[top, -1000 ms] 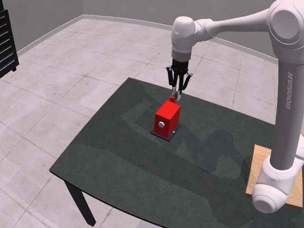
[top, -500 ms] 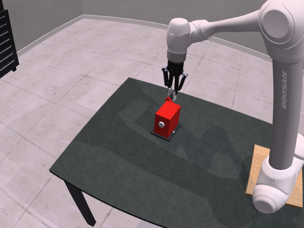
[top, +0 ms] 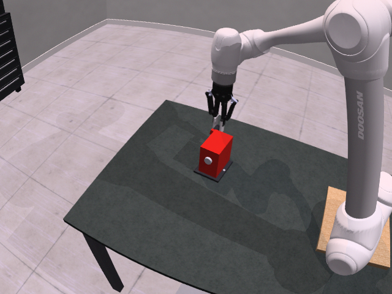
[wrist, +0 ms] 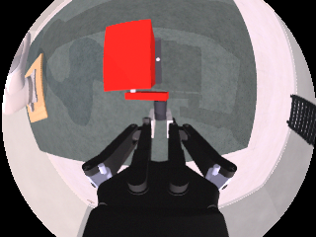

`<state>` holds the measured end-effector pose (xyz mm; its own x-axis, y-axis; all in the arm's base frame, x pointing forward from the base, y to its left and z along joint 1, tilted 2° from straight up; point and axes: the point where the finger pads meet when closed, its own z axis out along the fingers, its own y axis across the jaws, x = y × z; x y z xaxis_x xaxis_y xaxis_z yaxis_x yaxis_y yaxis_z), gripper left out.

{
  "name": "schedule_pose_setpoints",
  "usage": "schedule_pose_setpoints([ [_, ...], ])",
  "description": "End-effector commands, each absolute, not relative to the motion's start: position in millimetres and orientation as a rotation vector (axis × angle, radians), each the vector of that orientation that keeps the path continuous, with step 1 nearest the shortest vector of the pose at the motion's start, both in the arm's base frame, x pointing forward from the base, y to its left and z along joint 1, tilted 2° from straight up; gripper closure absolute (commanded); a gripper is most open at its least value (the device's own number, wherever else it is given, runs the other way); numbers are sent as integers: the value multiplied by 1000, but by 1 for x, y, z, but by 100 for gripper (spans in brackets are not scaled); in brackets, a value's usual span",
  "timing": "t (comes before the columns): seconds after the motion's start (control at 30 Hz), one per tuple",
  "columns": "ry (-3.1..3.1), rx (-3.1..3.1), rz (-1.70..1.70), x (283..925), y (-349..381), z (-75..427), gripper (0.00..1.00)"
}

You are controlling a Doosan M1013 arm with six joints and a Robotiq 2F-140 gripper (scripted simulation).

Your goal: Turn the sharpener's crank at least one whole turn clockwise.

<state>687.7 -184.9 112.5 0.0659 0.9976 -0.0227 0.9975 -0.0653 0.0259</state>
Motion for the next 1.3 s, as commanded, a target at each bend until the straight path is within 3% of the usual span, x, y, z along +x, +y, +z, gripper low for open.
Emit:
schedule_pose_setpoints([
  [0.0,2124,2268,2,689,-185,107,100],
  [1.27,2124,2268,2,690,-185,102,100],
])
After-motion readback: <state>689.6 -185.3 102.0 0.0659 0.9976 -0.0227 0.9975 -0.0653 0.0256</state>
